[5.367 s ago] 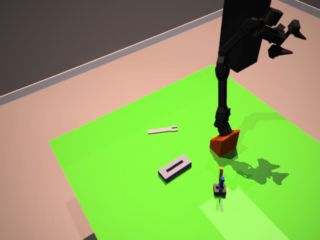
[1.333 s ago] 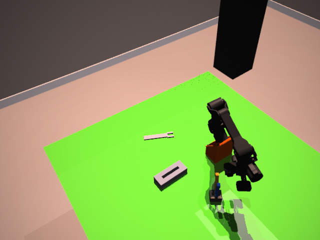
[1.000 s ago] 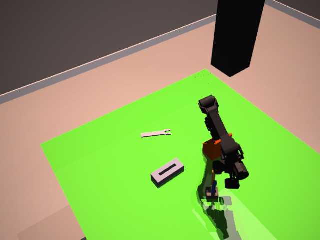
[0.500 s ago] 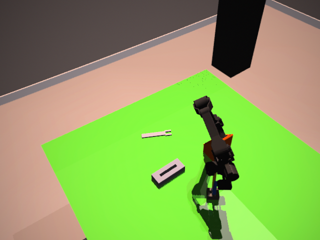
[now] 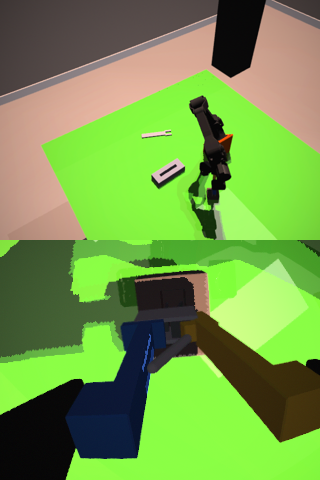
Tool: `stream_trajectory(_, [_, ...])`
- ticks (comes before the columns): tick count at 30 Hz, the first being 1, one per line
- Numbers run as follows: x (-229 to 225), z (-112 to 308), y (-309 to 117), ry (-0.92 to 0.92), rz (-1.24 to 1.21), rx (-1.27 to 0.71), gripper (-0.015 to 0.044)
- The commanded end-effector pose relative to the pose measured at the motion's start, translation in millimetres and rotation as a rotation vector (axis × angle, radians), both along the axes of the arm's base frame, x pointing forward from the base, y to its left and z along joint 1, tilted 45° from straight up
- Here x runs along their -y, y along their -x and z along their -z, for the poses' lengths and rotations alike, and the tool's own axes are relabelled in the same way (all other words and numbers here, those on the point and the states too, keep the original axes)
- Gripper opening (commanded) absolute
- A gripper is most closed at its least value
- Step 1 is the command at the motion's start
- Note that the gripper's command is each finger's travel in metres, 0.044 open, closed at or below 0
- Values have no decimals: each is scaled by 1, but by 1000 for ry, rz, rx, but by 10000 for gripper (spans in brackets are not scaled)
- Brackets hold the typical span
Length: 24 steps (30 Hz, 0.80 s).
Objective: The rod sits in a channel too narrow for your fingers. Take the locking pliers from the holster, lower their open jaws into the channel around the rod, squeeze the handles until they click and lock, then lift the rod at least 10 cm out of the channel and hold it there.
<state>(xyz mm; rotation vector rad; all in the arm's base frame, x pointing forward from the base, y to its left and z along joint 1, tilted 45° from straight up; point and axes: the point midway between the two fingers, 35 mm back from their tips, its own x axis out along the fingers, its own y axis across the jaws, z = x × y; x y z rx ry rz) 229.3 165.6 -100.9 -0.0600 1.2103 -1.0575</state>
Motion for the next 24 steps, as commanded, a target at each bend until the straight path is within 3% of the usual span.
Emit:
stream_trajectory(1, [4,3,-1,1,-4,2,440])
stream_trajectory(24, [19,18,0,2,-4,3,433])
